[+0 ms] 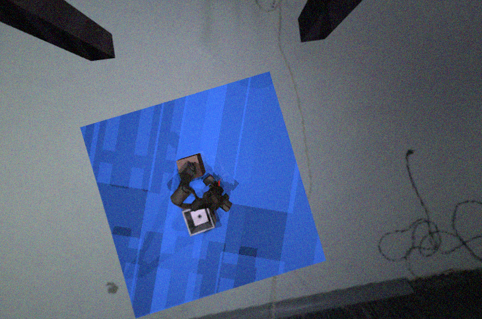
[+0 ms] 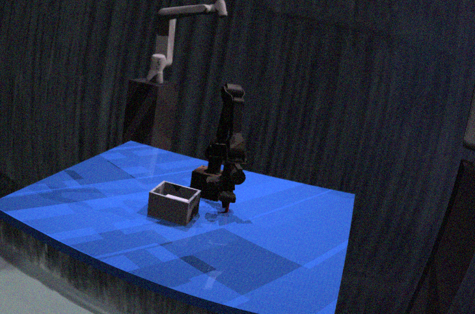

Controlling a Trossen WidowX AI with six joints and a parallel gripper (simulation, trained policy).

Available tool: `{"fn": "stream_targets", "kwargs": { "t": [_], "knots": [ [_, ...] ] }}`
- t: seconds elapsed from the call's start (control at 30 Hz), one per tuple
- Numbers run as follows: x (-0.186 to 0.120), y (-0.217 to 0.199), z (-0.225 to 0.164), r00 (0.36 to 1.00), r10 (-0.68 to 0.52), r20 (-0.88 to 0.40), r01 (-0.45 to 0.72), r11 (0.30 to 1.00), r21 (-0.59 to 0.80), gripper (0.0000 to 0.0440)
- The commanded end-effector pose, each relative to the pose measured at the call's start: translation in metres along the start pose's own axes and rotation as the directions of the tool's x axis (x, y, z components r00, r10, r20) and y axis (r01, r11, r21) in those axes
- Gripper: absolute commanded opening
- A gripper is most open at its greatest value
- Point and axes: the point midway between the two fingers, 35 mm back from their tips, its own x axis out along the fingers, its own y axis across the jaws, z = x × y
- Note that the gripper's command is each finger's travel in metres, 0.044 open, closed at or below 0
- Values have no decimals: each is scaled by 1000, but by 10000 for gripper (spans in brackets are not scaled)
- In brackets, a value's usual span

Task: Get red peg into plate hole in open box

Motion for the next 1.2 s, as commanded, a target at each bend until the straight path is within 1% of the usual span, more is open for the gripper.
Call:
{"fn": "stream_targets", "kwargs": {
  "t": [0.0,0.33,0.63,0.97,1.17],
  "knots": [
    [-9,7,3,1000,27,16,-26,999,-23,0],
    [-37,16,14,994,79,80,-73,994,-82,0],
    [-69,28,28,983,127,131,-109,984,-139,0],
    [-106,45,52,970,170,174,-140,975,-172,0],
    [-123,54,71,964,184,193,-151,974,-171,0]
  ]
}}
